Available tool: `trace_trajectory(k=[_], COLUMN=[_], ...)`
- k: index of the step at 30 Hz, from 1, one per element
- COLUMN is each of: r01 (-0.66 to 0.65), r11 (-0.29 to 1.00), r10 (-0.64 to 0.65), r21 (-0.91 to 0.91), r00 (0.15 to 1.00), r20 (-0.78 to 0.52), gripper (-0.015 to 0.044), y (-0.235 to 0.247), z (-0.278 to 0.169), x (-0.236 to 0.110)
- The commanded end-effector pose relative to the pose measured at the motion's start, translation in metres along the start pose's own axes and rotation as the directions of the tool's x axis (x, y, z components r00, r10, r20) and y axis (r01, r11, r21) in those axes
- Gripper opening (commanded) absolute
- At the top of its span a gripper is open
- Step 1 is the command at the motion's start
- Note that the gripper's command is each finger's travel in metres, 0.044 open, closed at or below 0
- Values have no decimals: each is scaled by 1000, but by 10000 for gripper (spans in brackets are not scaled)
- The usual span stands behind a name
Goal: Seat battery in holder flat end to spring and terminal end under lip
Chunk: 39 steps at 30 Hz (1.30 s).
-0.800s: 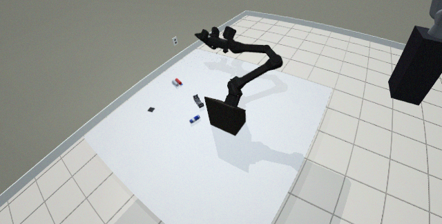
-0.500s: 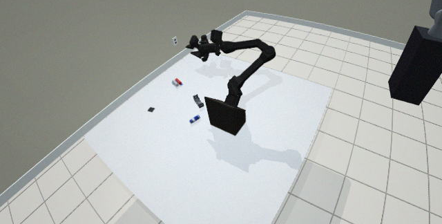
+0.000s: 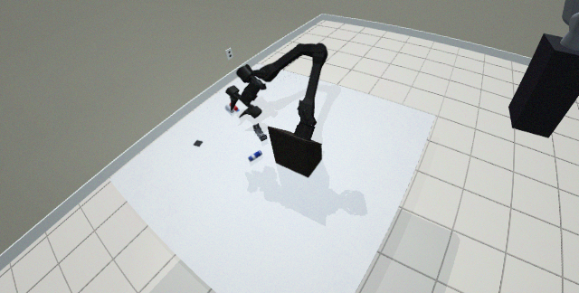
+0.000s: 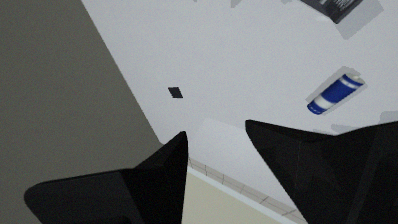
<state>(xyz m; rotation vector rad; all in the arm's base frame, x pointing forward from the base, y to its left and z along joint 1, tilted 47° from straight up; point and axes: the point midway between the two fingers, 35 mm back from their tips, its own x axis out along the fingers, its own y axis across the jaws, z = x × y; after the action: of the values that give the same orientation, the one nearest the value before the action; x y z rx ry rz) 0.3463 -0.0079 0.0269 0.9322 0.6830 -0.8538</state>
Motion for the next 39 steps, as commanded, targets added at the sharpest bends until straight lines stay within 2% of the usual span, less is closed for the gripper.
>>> trace_trajectory(k=[1, 6, 11, 23, 39], r01=[258, 374, 378, 377, 378], r11=[940, 841, 779, 777, 777], r10=[-281, -474, -573, -576, -575], r21=[221, 391, 501, 504, 503], r00=[957, 858, 753, 750, 750], r20=[78, 199, 322, 327, 326], gripper=[249, 249, 249, 249, 249], y=[-58, -114, -158, -160, -174], z=[-27, -42, -48, -48, -39], x=[40, 61, 69, 70, 90])
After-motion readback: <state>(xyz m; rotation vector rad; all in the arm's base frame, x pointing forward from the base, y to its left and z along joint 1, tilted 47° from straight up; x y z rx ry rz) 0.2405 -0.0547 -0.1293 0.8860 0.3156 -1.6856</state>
